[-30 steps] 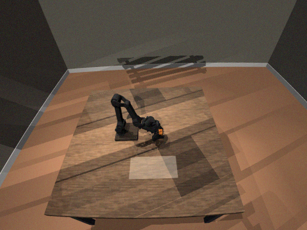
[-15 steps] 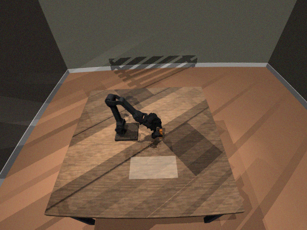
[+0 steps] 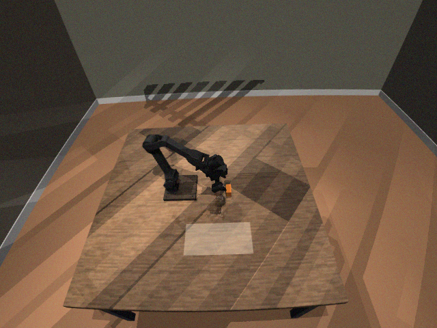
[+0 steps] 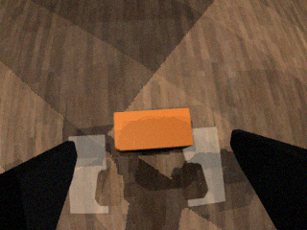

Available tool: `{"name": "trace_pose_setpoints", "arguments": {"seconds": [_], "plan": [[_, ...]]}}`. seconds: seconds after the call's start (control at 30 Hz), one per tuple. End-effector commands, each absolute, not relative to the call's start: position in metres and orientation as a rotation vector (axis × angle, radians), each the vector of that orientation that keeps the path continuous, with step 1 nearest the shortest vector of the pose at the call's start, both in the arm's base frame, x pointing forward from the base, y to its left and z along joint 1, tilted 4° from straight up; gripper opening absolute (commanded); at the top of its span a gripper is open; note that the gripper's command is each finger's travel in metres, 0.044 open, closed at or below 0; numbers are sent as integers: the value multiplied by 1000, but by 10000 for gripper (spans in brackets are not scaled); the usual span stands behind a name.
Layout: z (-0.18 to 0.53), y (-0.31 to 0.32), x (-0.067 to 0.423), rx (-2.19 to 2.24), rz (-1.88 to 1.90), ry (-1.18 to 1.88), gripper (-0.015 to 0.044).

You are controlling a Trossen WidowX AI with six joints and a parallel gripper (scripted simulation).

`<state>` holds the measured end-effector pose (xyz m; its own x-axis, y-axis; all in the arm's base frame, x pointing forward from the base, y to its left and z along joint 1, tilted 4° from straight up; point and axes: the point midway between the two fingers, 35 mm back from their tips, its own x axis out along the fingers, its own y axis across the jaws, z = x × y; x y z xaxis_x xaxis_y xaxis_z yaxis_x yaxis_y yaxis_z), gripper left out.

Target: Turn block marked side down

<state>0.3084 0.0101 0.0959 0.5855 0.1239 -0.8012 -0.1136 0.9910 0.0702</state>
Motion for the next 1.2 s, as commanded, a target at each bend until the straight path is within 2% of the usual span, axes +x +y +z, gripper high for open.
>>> {"name": "trace_pose_setpoints", "arguments": {"seconds": [0.0, 0.57, 0.9, 1.17], "plan": [[102, 9, 308, 4, 138, 968, 440], [130, 11, 343, -39, 141, 1537, 440], [131, 11, 343, -39, 141, 1543, 440], [96, 13, 344, -39, 141, 1543, 440]]}}
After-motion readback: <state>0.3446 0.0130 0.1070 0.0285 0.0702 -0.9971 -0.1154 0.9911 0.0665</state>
